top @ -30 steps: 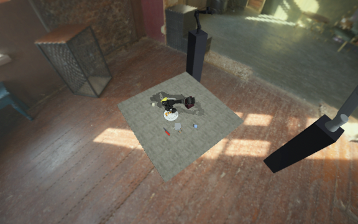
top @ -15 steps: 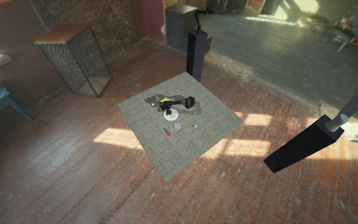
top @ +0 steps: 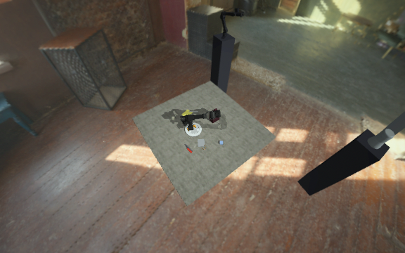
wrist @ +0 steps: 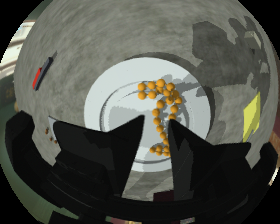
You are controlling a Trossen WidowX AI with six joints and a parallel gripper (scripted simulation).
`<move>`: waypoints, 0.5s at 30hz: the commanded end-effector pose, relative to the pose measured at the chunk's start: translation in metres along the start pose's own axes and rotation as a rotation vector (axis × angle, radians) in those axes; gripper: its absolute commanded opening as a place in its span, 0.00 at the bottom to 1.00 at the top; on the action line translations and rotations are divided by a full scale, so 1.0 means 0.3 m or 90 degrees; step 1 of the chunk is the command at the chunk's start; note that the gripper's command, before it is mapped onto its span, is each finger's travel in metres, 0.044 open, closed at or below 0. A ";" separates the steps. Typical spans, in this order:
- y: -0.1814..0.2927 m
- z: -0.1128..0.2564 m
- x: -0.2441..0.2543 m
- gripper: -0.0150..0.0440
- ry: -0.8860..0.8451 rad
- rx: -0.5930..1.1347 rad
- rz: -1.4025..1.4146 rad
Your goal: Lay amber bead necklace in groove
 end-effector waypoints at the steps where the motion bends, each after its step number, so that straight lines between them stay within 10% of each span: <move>1: 0.001 -0.019 0.000 0.46 -0.001 0.001 -0.004; 15: 0.006 -0.094 -0.002 0.46 -0.003 0.006 -0.009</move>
Point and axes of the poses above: the point midway between the two fingers, 35 mm back from their tips, its own z axis back along the fingers, its own x axis across the jaws, y = z × x, the point moved 2 cm from there along z, back along the fingers, and after that the axes turned 3 degrees about -z, right-handed, at the moved point
